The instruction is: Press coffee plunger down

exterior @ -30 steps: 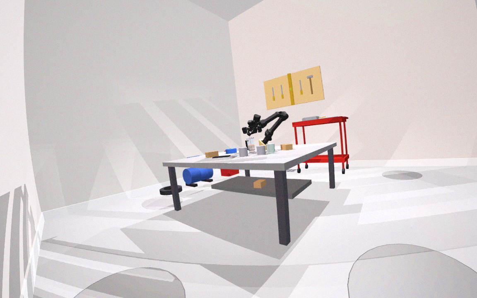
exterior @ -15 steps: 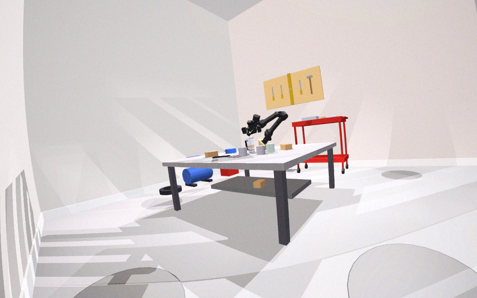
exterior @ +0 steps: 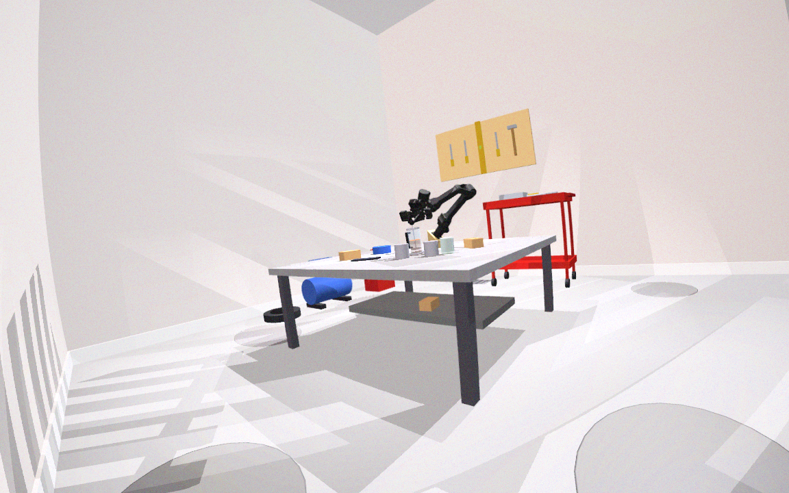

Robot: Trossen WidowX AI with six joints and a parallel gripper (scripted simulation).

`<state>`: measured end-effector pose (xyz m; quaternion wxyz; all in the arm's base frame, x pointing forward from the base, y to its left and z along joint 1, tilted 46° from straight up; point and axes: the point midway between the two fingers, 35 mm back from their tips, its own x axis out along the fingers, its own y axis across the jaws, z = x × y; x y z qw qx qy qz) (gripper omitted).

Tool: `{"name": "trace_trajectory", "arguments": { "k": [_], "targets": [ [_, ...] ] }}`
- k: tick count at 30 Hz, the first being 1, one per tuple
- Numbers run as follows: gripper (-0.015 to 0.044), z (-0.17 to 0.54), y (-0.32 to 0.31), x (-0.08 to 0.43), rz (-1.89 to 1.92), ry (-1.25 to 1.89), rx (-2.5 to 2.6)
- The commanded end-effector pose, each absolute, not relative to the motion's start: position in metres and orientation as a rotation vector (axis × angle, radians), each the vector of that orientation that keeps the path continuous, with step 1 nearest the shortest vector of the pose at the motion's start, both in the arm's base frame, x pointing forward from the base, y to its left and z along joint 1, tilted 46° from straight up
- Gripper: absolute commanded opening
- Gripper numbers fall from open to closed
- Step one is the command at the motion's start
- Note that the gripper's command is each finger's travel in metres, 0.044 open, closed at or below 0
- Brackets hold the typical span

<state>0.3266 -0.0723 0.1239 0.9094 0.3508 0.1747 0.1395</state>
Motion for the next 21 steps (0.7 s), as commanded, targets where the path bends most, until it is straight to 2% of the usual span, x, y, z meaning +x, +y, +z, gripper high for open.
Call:
{"name": "trace_trajectory", "arguments": {
  "k": [1,9,14,21],
  "targets": [
    [0.0225,0.124,-0.072,0.327,0.287,0.361,0.724],
    [0.0435,0.124,-0.072,0.327,0.287,0.361,0.724],
    [0.044,0.127,-0.077,0.326,0.287,0.365,0.723],
    [0.044,0.172,-0.123,0.309,0.288,0.381,0.737]
  ]
}}
